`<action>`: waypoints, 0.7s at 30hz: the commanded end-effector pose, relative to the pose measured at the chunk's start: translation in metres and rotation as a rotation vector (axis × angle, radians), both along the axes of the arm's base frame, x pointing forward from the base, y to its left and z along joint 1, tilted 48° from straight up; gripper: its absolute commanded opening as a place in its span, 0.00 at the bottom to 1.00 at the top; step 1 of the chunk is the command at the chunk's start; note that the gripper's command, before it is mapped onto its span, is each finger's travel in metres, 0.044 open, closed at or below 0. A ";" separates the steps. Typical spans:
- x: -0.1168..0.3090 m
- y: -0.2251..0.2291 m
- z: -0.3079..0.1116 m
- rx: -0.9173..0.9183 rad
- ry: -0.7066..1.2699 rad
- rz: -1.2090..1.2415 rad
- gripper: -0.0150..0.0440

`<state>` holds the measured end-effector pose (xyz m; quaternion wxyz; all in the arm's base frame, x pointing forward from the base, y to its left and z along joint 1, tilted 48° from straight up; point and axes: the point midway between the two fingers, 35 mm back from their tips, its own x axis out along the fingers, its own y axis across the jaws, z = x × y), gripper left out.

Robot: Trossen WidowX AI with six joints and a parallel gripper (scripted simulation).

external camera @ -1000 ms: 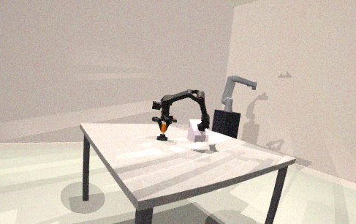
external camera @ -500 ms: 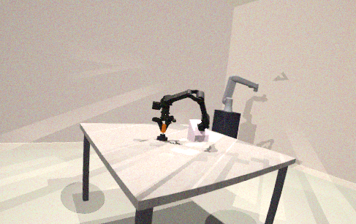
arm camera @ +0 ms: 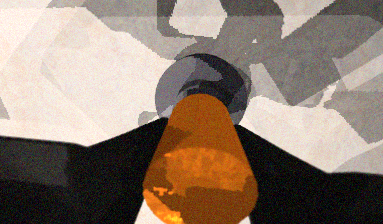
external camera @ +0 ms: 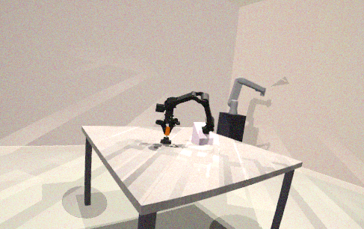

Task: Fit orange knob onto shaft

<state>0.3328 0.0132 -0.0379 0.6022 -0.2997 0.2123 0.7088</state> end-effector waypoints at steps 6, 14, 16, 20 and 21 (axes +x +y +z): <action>0.002 -0.002 0.004 0.010 -0.067 0.059 0.25; 0.001 -0.003 0.001 0.021 -0.156 0.142 0.25; 0.001 -0.003 0.001 0.021 -0.156 0.142 0.25; 0.000 -0.003 0.001 0.021 -0.156 0.142 0.25; 0.000 -0.002 0.000 0.021 -0.156 0.142 0.25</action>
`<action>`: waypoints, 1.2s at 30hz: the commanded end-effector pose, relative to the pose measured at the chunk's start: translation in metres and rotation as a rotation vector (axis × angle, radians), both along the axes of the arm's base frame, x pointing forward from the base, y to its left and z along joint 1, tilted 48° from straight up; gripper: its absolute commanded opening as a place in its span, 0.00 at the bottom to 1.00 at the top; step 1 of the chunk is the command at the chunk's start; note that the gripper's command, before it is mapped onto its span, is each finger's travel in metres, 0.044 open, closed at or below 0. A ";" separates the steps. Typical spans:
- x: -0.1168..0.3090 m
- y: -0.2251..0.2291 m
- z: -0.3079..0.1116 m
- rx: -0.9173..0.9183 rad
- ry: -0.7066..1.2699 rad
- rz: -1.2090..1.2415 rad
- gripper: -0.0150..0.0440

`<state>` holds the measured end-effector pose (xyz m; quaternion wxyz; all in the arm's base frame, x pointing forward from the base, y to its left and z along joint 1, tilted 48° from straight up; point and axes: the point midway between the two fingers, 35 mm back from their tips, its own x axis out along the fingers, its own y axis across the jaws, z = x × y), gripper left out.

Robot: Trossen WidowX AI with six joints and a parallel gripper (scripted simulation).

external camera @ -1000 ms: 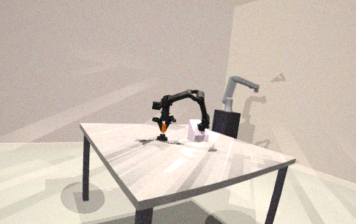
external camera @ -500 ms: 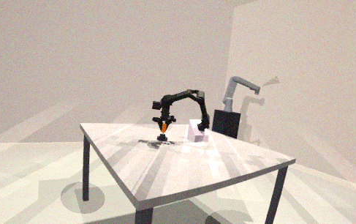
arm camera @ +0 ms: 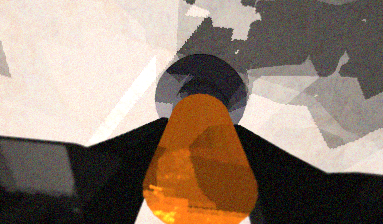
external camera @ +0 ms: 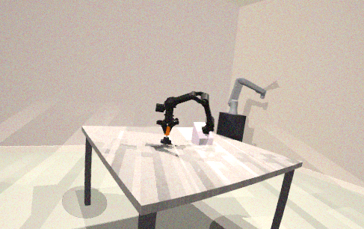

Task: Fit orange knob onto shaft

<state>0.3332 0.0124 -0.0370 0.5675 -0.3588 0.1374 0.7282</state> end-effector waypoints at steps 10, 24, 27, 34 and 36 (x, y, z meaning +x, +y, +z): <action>0.000 0.001 -0.003 -0.001 -0.008 -0.001 0.25; 0.000 0.001 -0.003 0.001 -0.021 0.011 0.25; 0.000 0.001 -0.003 0.001 -0.021 0.011 0.25; 0.000 0.001 -0.003 0.001 -0.021 0.011 0.25; 0.000 0.001 -0.003 0.001 -0.021 0.011 0.25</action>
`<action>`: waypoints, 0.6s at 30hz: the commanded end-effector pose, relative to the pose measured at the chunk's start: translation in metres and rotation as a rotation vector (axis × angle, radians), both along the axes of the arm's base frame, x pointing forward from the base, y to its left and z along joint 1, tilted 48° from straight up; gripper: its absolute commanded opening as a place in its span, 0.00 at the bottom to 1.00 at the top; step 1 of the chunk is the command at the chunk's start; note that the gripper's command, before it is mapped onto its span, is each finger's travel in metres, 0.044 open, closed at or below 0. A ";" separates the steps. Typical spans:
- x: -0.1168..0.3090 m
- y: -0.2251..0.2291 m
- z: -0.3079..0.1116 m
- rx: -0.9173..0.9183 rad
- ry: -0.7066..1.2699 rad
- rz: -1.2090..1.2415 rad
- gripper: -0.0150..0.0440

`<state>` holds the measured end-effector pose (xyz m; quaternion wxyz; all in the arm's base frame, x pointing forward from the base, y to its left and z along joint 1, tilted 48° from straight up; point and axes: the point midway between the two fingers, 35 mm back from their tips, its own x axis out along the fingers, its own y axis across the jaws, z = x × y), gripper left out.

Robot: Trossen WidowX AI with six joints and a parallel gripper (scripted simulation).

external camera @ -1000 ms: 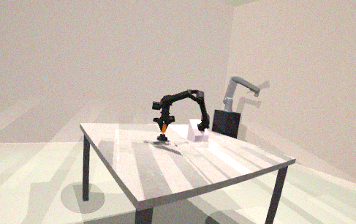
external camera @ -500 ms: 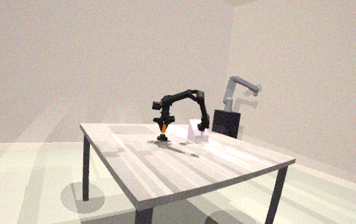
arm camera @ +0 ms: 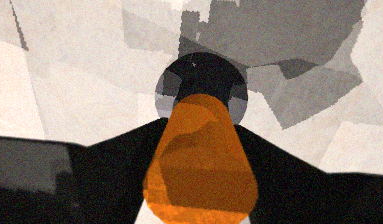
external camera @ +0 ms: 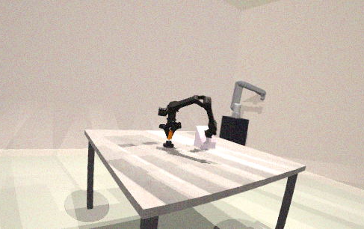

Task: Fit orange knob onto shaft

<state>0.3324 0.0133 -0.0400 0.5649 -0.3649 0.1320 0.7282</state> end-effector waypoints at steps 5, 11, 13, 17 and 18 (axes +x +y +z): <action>0.001 0.000 0.000 0.002 -0.006 0.002 0.25; 0.001 0.000 0.000 0.002 -0.006 0.002 0.25; 0.001 -0.002 0.003 0.001 0.004 -0.008 0.25; 0.002 -0.003 0.007 0.000 0.006 -0.010 0.25; 0.002 -0.003 0.007 0.001 -0.002 -0.002 0.25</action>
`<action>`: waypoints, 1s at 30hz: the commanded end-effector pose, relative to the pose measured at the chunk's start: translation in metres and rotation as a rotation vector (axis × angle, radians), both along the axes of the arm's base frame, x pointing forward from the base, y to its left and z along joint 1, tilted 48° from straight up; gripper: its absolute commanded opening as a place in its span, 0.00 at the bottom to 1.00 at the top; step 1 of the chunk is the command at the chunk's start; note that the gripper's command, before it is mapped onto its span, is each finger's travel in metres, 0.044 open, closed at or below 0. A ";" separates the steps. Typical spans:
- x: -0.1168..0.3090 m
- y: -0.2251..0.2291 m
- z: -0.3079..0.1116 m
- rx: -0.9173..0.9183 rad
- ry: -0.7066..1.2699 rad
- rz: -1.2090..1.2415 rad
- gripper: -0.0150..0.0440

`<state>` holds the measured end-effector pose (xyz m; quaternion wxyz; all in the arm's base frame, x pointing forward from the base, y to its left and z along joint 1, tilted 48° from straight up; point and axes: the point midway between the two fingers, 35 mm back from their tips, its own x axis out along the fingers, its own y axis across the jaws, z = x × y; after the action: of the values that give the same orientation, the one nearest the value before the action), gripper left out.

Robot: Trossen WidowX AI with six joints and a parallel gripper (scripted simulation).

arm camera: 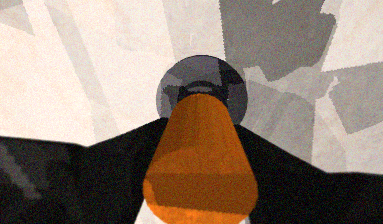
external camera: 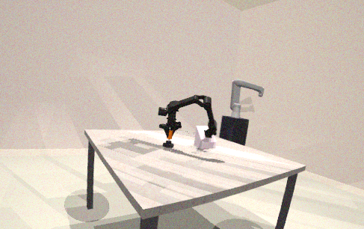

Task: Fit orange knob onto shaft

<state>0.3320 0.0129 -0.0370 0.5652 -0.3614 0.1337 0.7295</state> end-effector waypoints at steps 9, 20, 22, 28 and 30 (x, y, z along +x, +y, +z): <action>0.003 -0.002 0.001 0.003 -0.040 0.027 0.25; 0.001 0.001 -0.001 0.004 -0.040 0.027 0.25; 0.002 0.002 -0.001 0.004 -0.040 0.027 0.25; 0.002 0.002 0.000 0.004 -0.040 0.027 0.25; 0.002 0.002 0.000 0.004 -0.040 0.027 0.25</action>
<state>0.3329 0.0141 -0.0378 0.5567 -0.3770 0.1174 0.7309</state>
